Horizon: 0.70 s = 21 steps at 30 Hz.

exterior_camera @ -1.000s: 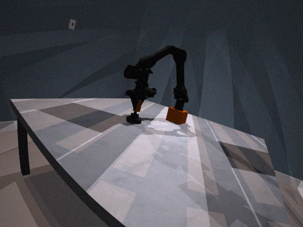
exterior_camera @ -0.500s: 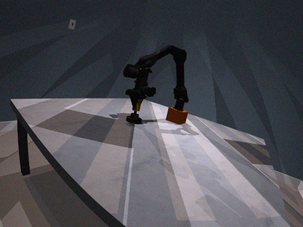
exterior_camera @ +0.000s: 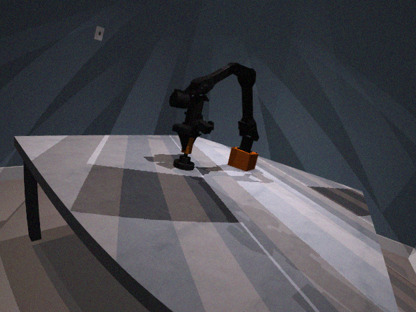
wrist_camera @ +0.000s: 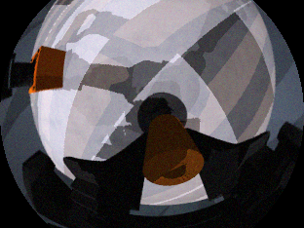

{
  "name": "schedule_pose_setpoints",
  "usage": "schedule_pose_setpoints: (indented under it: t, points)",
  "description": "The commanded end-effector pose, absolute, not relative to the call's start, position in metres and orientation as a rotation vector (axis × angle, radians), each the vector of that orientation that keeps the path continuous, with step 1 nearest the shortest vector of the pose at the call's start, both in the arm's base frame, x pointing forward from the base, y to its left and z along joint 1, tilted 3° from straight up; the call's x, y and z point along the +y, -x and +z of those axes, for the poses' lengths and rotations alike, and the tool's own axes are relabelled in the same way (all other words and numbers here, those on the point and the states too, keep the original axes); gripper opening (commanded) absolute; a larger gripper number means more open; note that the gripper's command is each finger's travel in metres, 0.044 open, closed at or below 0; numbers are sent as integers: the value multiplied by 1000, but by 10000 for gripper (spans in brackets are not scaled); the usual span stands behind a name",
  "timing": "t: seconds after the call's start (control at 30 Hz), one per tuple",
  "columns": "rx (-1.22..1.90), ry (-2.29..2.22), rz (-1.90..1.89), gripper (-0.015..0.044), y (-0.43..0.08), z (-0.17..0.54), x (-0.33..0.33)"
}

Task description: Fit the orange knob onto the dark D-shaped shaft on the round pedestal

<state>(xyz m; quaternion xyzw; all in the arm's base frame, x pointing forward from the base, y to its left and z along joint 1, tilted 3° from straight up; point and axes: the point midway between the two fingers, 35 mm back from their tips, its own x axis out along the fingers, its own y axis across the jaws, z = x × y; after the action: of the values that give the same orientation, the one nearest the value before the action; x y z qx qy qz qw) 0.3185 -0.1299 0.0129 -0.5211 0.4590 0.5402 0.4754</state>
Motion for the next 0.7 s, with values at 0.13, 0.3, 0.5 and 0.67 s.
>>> schedule_pose_setpoints:
  t: [0.13, 0.3, 0.5, 0.67]
  points:
    - [1121, 1282, 1321, 0, -317, 14, -130]
    - [1121, 1281, 1321, 0, -316, 17, -129]
    - [1027, 1403, 1440, 0, -316, 19, -129]
    - [1003, 1432, 1469, 0, -317, 19, -129]
